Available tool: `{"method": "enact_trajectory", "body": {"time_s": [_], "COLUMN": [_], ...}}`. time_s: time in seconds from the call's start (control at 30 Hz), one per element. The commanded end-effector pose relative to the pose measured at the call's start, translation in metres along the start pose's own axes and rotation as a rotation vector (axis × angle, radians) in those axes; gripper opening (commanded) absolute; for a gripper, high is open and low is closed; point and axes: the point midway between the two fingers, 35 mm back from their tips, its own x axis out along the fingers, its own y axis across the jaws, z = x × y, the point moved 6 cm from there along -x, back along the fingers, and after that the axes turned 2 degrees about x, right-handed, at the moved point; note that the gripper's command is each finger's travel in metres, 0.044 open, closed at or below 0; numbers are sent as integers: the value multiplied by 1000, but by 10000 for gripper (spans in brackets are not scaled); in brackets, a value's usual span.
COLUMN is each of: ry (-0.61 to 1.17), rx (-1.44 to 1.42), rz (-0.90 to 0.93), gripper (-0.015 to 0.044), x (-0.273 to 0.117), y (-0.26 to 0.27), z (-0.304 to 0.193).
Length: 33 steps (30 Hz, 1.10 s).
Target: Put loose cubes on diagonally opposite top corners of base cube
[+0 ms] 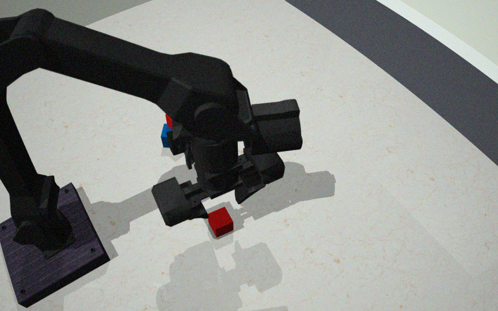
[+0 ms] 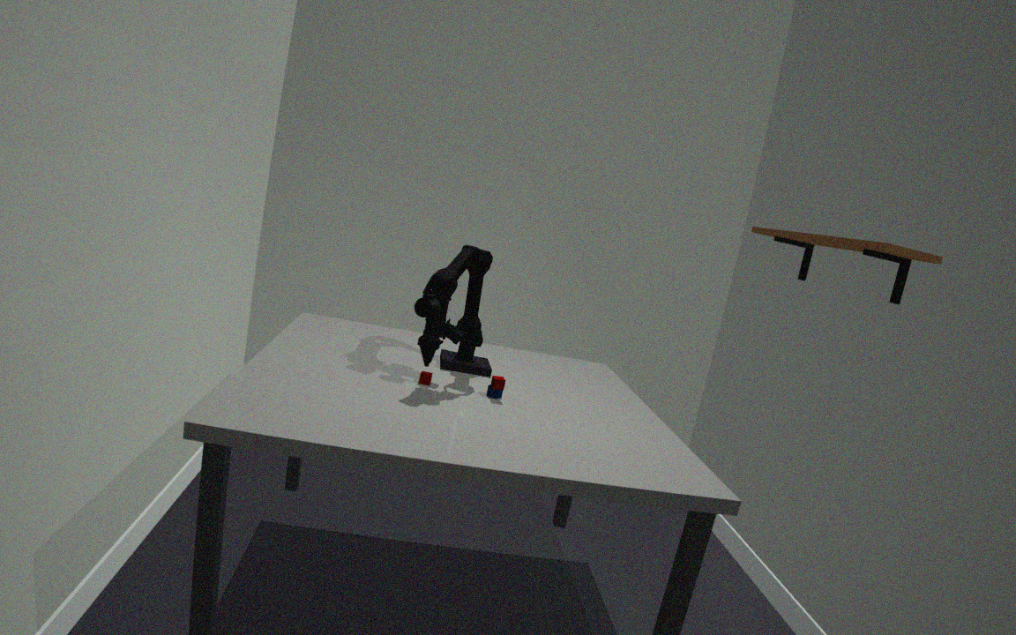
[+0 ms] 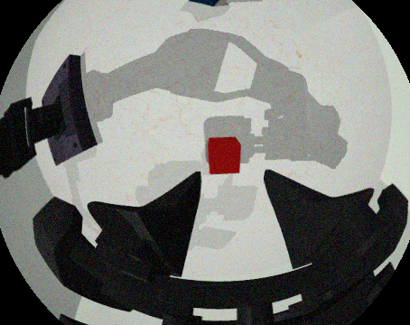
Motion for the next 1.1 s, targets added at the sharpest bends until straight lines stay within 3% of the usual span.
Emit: {"method": "enact_trajectory", "body": {"time_s": [0.0, 0.87, 1.07], "ry": [-1, -1, -1], "rx": [-2, -2, -2], "rz": [18, 18, 18], "gripper": [265, 265, 107], "x": [13, 46, 46], "y": [3, 4, 4], "z": [0, 0, 0]}}
